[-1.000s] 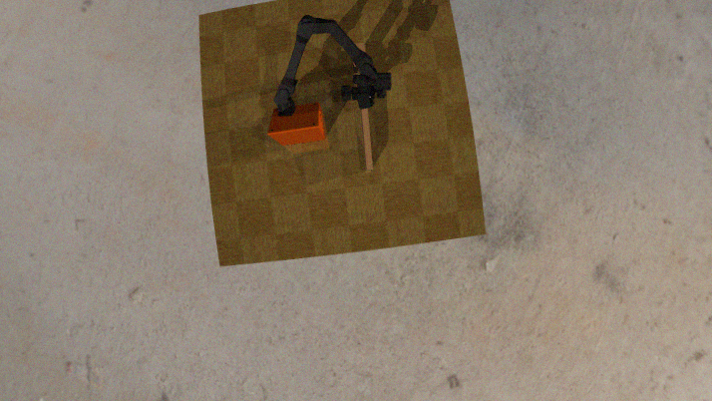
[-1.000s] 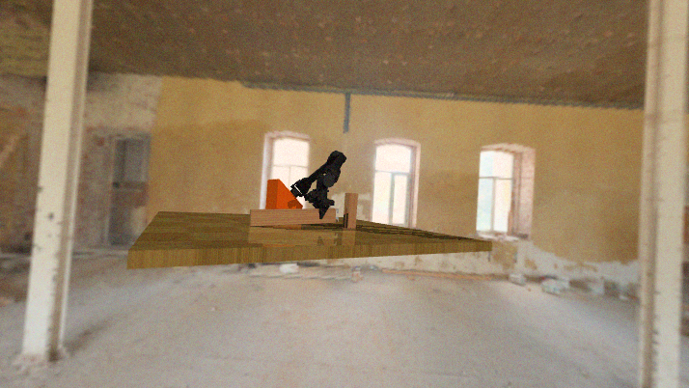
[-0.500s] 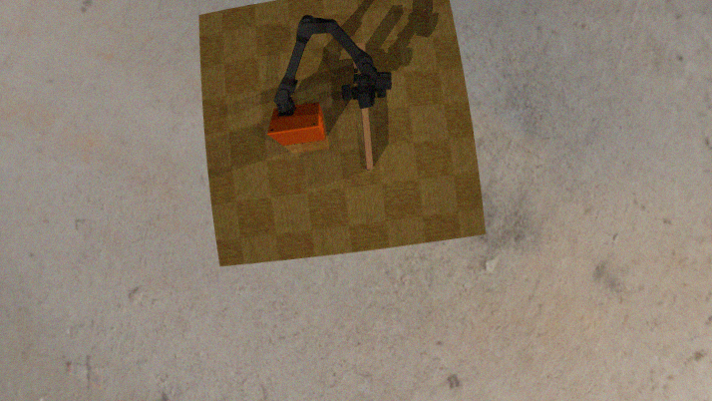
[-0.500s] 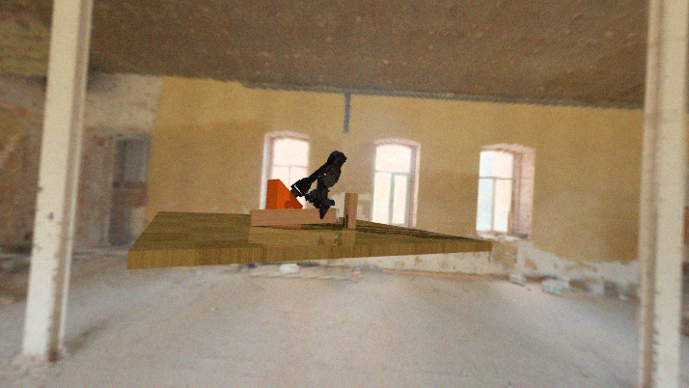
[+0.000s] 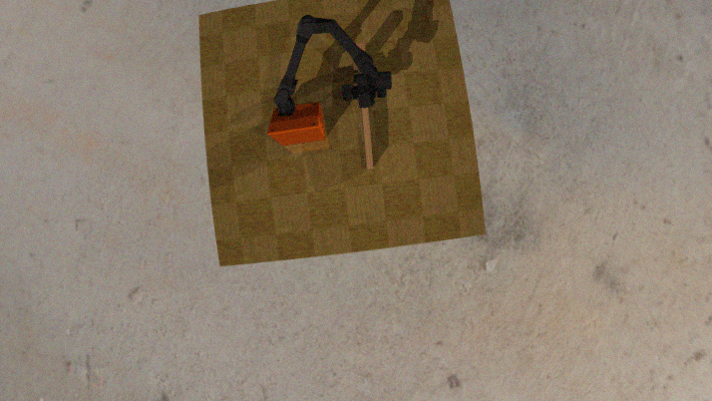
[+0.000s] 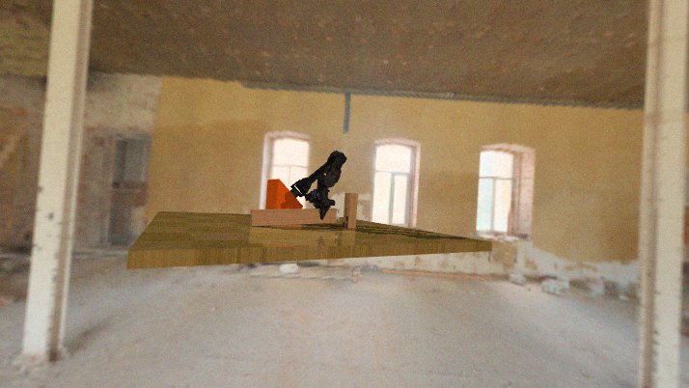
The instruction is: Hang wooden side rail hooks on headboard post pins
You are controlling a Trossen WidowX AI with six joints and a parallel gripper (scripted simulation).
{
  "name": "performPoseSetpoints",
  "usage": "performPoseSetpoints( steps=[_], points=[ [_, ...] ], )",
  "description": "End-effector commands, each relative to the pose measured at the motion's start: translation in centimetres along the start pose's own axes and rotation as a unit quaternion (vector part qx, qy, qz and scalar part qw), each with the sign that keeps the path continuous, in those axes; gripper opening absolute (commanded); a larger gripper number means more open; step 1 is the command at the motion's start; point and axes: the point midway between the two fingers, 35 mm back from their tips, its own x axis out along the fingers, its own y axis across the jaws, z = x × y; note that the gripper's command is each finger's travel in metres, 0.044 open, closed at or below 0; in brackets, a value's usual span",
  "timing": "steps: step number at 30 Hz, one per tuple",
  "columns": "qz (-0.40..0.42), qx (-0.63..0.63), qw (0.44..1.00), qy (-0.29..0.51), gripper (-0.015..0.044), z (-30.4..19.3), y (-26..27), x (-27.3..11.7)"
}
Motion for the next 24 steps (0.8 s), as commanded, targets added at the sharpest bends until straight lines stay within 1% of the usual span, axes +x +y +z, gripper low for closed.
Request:
performPoseSetpoints(
  steps=[1,24],
  points=[
    [0.007,-0.002,1.0,-0.001,0.0,-0.1,0.24,-0.39],
    [0.007,-0.001,1.0,-0.001,0.0,-0.35,0.13,-0.35]
  ],
)
